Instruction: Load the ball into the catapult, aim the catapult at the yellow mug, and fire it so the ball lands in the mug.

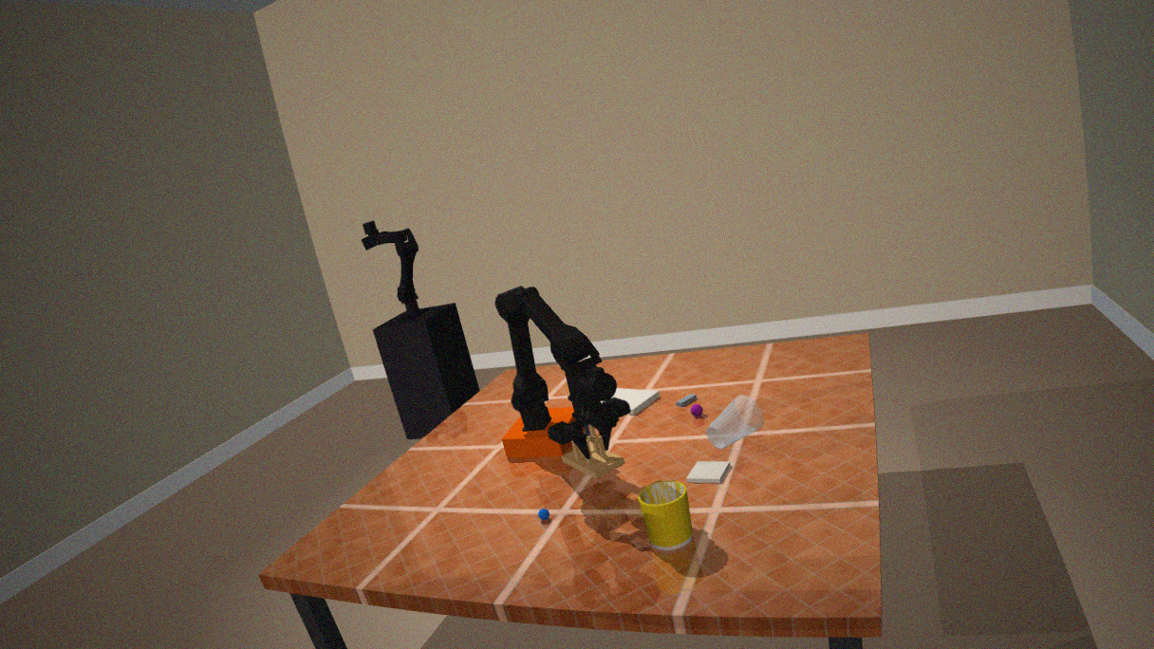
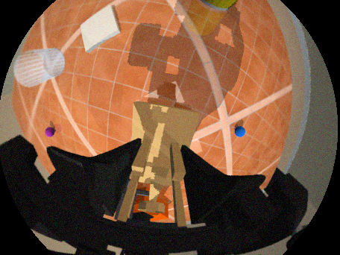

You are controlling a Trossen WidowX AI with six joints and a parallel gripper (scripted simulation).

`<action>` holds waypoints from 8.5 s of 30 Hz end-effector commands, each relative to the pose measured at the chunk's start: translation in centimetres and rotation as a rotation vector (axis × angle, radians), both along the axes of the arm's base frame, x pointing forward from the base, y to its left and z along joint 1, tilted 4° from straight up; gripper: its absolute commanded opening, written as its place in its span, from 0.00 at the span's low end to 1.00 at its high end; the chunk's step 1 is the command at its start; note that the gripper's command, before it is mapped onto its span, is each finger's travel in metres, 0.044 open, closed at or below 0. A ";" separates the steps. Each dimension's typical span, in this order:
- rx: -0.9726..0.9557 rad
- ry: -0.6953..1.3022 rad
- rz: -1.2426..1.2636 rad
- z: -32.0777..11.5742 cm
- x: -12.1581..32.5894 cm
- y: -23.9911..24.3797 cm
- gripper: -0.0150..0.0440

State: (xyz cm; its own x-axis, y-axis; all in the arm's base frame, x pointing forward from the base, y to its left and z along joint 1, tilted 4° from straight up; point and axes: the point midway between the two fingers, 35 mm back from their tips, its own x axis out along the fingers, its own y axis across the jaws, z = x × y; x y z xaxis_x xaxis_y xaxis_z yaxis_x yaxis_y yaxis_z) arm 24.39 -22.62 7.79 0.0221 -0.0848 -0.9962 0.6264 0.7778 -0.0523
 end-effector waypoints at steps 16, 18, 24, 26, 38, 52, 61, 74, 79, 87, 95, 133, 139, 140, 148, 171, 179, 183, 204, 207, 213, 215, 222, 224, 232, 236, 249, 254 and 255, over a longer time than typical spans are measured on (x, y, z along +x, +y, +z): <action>-0.005 -0.021 -0.117 -0.7 -0.2 -1.3 0.25; -0.005 -0.021 -0.117 -1.0 -0.2 -1.3 0.25; -0.005 -0.021 -0.117 -2.0 -0.2 -1.4 0.25; -0.005 -0.021 -0.117 -2.3 -0.2 -1.5 0.25; -0.005 -0.020 -0.117 -4.3 -0.2 -1.6 0.25; -0.004 -0.014 -0.119 -4.0 -0.3 -1.6 0.61; -0.004 -0.014 -0.119 0.0 -0.1 -1.5 1.00; -0.004 -0.021 -0.116 5.5 -0.7 -0.6 1.00; -0.005 -0.021 -0.116 1.8 -0.5 -1.0 1.00; -0.005 -0.021 -0.116 0.6 -0.5 -1.1 1.00; -0.005 -0.021 -0.116 -0.7 -0.4 -1.3 1.00; -0.009 -0.020 -0.122 -4.2 -0.3 -1.6 0.50; -0.009 -0.020 -0.122 -3.9 -0.3 -1.6 0.40; -0.009 -0.020 -0.122 -3.1 -0.3 -1.6 0.35; -0.006 -0.021 -0.120 0.6 -0.4 -1.2 0.25; -0.005 -0.021 -0.119 -3.0 -0.2 -1.6 0.25; -0.005 -0.021 -0.118 -4.3 -0.3 -1.7 0.25; -0.003 -0.015 -0.122 -4.0 -0.3 -1.6 0.25; -0.003 -0.016 -0.122 3.5 -0.3 -1.2 1.00; -0.003 -0.015 -0.122 5.9 -0.6 -0.7 1.00; -0.006 -0.020 -0.118 4.5 -0.4 -1.0 1.00; -0.004 -0.021 -0.118 5.5 -0.7 -0.6 1.00; -0.005 -0.021 -0.118 0.8 -0.6 -1.1 1.00; -0.005 -0.021 -0.118 0.8 -0.6 -1.1 1.00; -0.005 -0.021 -0.118 -0.1 -0.5 -1.2 1.00; -0.005 -0.021 -0.118 -0.7 -0.5 -1.3 1.00; -0.005 -0.021 -0.118 -2.8 -0.4 -1.5 1.00; -0.005 -0.020 -0.118 -3.6 -0.4 -1.5 1.00; -0.005 -0.020 -0.118 -3.8 -0.4 -1.5 1.00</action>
